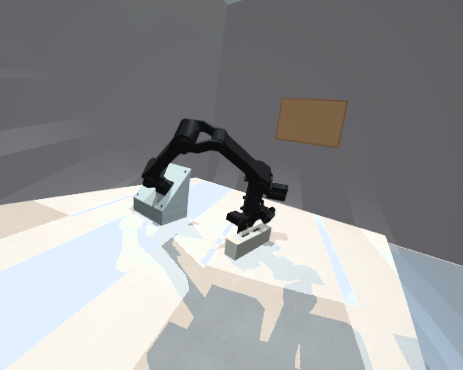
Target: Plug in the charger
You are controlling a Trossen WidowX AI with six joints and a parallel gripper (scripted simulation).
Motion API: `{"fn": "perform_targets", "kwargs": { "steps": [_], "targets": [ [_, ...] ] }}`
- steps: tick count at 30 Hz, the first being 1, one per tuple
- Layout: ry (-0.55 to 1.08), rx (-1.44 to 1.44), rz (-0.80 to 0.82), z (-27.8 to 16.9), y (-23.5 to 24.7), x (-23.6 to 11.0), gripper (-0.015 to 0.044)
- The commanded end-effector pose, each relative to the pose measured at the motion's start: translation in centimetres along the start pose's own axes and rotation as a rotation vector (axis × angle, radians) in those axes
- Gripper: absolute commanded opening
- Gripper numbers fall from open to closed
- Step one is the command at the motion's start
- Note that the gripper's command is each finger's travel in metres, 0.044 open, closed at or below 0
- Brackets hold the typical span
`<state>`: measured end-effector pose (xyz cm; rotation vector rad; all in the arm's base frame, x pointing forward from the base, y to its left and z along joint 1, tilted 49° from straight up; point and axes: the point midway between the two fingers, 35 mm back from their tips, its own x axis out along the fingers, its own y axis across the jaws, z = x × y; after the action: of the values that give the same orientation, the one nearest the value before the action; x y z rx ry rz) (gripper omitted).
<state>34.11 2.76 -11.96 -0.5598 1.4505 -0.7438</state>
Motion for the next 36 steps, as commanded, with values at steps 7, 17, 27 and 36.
{"fn": "perform_targets", "kwargs": {
  "steps": [7, 17, 27, 36],
  "targets": [
    [-0.014, 0.018, 0.003, 0.58, -0.02, -0.27, 0.0000],
    [-0.014, 0.018, 0.003, 0.63, -0.03, -0.39, 0.0000],
    [-0.014, 0.018, 0.003, 0.72, -0.05, -0.46, 0.0000],
    [-0.014, 0.018, 0.003, 0.79, -0.07, -0.37, 0.0000]
  ]
}}
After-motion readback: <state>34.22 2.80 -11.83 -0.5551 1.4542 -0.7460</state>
